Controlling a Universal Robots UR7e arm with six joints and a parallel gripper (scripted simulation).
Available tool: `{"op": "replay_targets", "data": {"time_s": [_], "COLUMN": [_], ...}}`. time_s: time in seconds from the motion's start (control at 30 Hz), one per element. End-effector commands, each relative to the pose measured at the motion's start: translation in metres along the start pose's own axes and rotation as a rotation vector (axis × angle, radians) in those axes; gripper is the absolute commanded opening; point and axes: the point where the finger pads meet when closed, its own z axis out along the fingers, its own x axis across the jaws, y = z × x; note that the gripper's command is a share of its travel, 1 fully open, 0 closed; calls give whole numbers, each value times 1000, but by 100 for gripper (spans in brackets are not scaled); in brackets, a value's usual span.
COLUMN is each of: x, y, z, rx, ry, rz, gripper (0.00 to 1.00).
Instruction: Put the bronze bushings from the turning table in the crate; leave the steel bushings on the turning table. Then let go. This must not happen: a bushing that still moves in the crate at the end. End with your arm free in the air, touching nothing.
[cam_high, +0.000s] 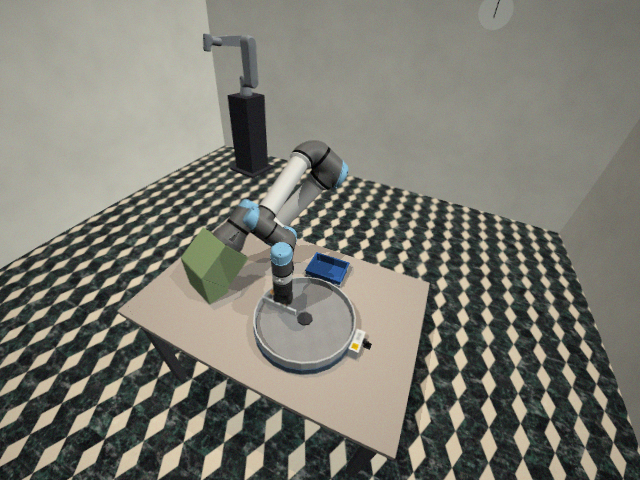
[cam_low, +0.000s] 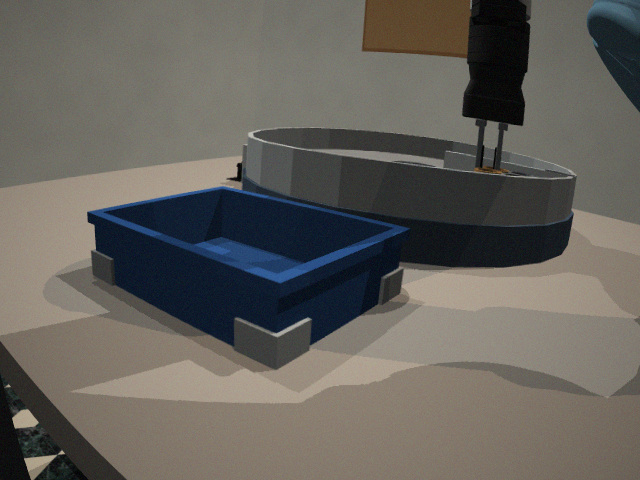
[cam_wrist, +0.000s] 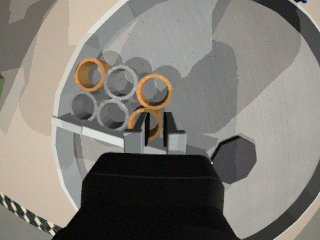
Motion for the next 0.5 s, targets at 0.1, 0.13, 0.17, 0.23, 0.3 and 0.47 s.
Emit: {"op": "replay_targets", "data": {"time_s": [0.1,0.13,0.17,0.23,0.3,0.47], "x": [0,0,0,0,0,0], "y": [0,0,0,0,0,0], "z": [1,1,1,1,2,5], "rx": [-1,-1,-1,-1,-1,-1], "ry": [1,1,1,1,1,1], "rz": [0,0,0,0,0,0], "gripper": [40,40,40,40,40,40]}}
